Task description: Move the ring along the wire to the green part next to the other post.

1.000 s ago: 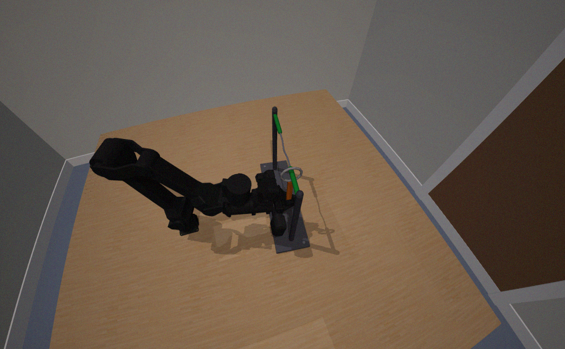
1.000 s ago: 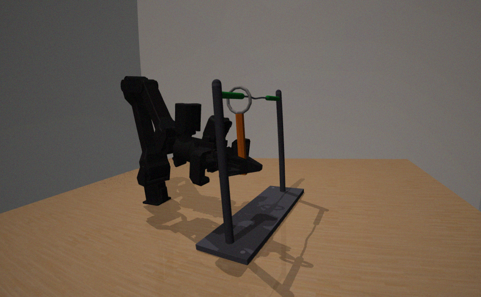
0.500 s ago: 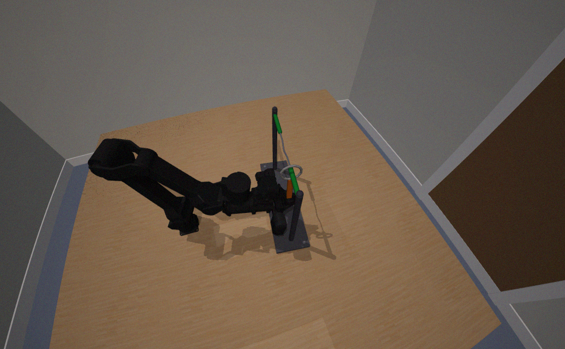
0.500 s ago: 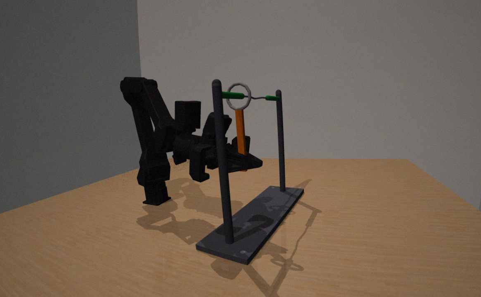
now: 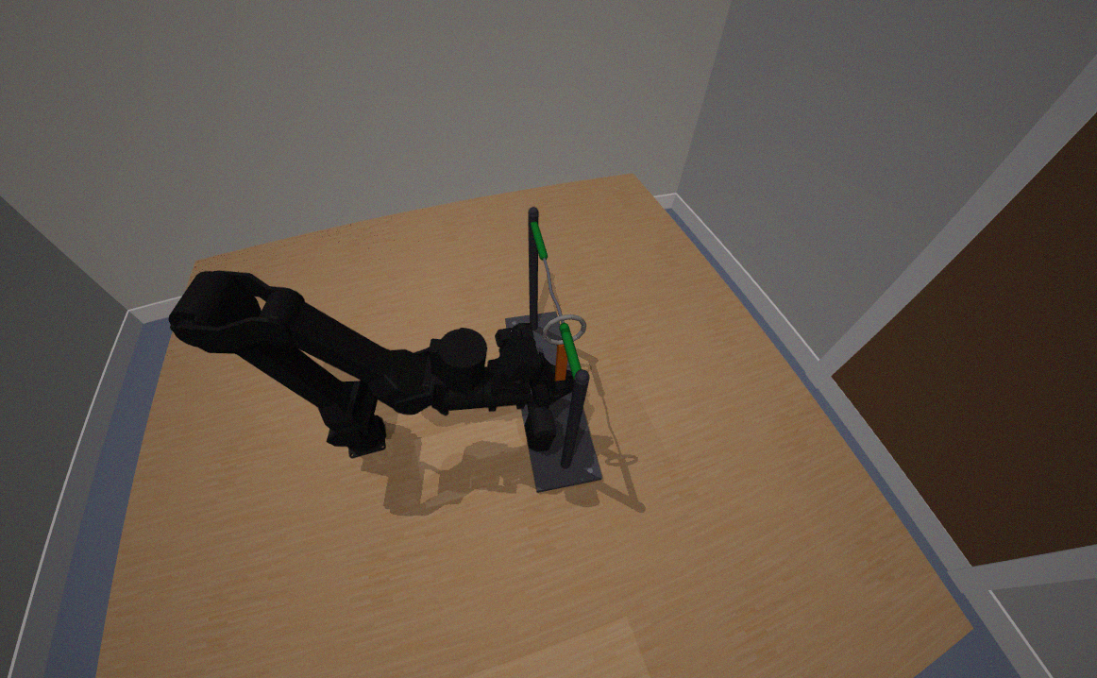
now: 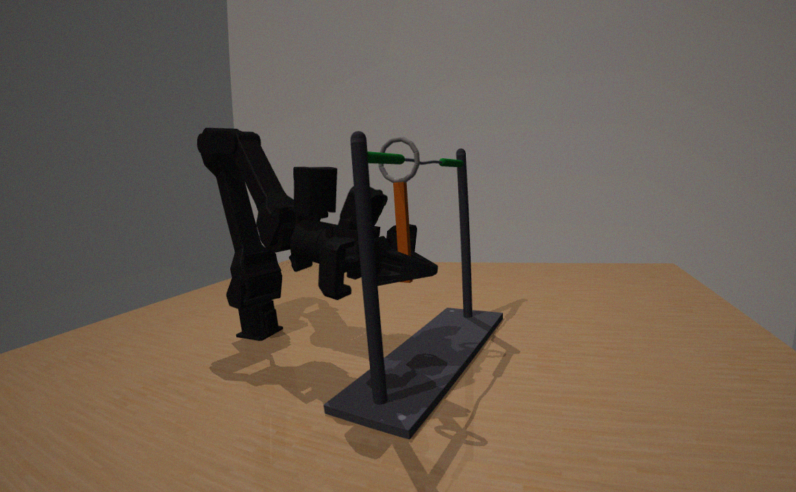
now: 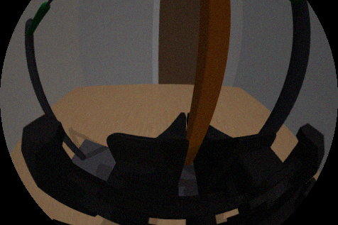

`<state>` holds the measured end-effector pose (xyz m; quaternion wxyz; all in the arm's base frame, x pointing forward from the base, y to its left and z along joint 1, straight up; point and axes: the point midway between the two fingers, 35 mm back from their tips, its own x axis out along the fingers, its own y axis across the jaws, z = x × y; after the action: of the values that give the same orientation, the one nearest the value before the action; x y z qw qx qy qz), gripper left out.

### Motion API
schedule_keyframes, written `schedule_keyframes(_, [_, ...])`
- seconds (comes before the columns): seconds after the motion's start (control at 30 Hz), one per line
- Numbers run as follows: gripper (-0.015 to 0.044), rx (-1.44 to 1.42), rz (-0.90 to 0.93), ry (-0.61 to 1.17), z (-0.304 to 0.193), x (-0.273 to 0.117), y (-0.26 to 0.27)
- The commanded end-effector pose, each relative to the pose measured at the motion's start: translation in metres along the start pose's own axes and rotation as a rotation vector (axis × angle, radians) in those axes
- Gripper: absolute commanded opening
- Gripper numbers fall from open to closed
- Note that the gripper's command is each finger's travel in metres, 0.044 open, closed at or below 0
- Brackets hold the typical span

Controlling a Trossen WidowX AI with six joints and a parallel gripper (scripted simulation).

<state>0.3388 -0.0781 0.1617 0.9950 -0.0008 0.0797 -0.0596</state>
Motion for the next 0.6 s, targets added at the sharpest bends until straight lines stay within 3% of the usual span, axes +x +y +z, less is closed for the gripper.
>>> schedule_keyframes(0.0, [-0.0150,0.006,-0.005,-0.002,0.001,0.000,0.003])
schedule_keyframes(0.57, [-0.0150,0.002,0.002,0.000,0.001,0.000,0.019])
